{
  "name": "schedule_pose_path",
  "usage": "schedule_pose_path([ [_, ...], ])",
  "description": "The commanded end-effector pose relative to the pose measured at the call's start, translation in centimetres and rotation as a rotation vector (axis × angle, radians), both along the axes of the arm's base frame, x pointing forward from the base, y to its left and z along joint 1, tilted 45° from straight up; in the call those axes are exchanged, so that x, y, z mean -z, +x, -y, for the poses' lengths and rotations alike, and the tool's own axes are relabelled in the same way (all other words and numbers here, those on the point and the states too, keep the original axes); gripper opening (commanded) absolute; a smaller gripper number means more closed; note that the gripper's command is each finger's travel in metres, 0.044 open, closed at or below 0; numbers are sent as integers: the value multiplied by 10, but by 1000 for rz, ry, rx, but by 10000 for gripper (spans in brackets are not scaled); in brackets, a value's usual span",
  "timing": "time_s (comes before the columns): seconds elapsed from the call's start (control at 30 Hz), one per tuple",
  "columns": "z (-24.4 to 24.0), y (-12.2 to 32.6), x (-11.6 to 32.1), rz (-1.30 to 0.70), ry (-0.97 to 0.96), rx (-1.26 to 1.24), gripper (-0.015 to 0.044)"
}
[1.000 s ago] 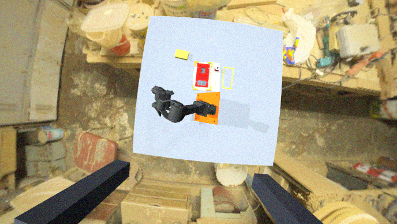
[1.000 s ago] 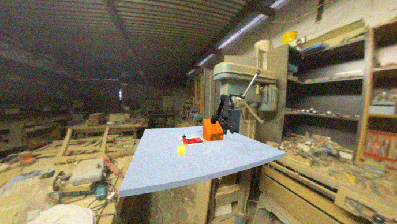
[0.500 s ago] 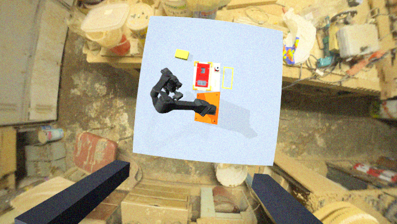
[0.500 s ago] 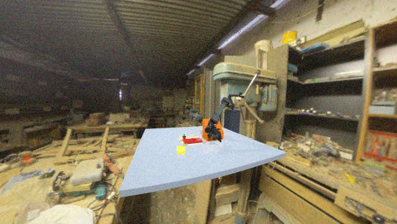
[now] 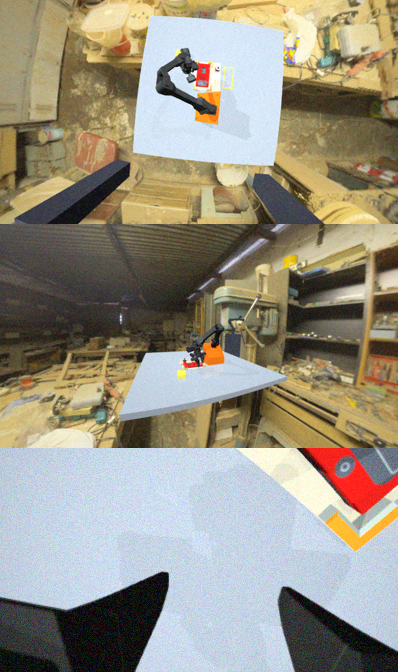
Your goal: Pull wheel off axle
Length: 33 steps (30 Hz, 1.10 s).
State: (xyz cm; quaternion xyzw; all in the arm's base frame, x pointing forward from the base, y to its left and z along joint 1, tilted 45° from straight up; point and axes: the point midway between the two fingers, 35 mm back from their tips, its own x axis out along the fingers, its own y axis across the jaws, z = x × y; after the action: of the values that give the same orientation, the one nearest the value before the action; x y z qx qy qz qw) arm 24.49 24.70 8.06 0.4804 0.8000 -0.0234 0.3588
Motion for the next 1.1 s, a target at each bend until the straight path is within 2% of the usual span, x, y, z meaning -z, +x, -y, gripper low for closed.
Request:
schedule_pose_path([
  [0.0, 27, 34, 23, -12, -48, 87, 300],
  [0.3, 113, 100, 80, -105, -144, 330, 300],
  [0.57, 200, 126, 136, -243, -203, 540, 300],
  [1.07, 194, 114, 147, -246, -205, 545, 300],
])
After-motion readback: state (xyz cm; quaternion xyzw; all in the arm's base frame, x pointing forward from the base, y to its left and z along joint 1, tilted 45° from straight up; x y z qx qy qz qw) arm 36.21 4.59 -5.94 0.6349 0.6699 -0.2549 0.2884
